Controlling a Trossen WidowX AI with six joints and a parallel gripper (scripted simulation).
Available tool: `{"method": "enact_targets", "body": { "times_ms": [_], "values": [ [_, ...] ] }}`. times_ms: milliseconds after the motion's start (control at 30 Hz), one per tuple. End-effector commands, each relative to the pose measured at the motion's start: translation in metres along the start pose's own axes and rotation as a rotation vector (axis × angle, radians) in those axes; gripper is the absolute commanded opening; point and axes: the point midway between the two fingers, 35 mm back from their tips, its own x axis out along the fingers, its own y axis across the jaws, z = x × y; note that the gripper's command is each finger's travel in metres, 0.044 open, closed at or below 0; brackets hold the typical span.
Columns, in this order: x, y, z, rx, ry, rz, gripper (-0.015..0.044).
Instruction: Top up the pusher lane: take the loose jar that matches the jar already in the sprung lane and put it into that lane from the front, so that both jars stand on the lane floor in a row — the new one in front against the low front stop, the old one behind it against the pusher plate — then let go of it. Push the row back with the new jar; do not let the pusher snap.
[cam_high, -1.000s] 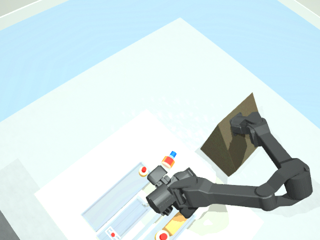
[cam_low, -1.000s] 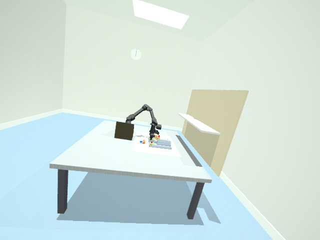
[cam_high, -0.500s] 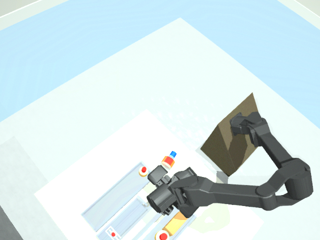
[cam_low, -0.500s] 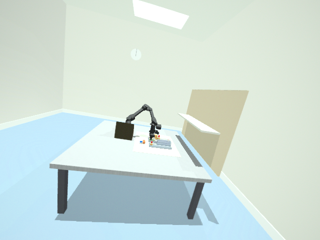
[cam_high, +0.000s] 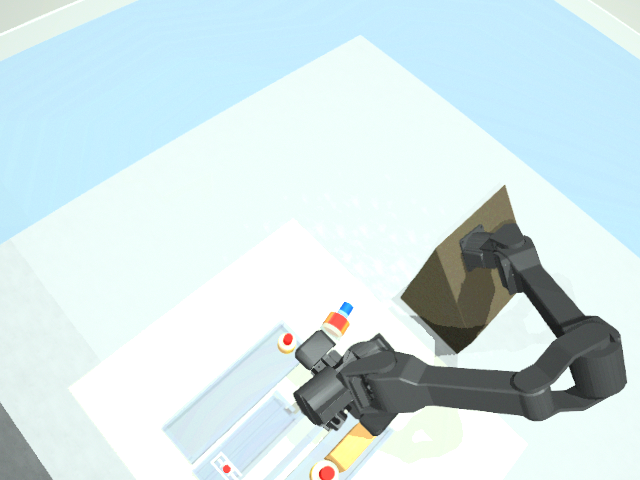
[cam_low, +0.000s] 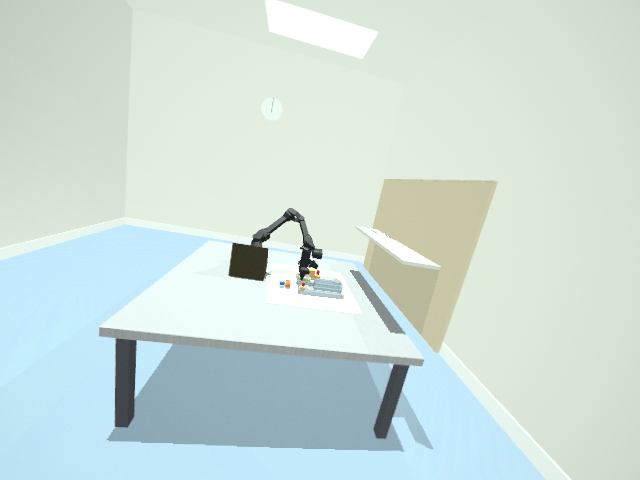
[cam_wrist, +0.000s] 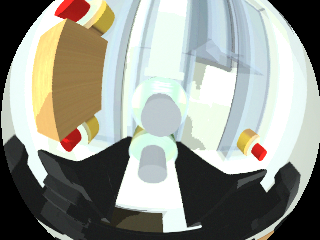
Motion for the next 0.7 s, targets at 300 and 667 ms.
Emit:
{"method": "enact_targets", "body": {
  "times_ms": [300, 667],
  "values": [
    [-0.003, 0.0, 0.0, -0.003, -0.001, 0.003, 0.028],
    [-0.02, -0.001, -0.002, -0.003, -0.001, 0.002, 0.028]
  ]
}}
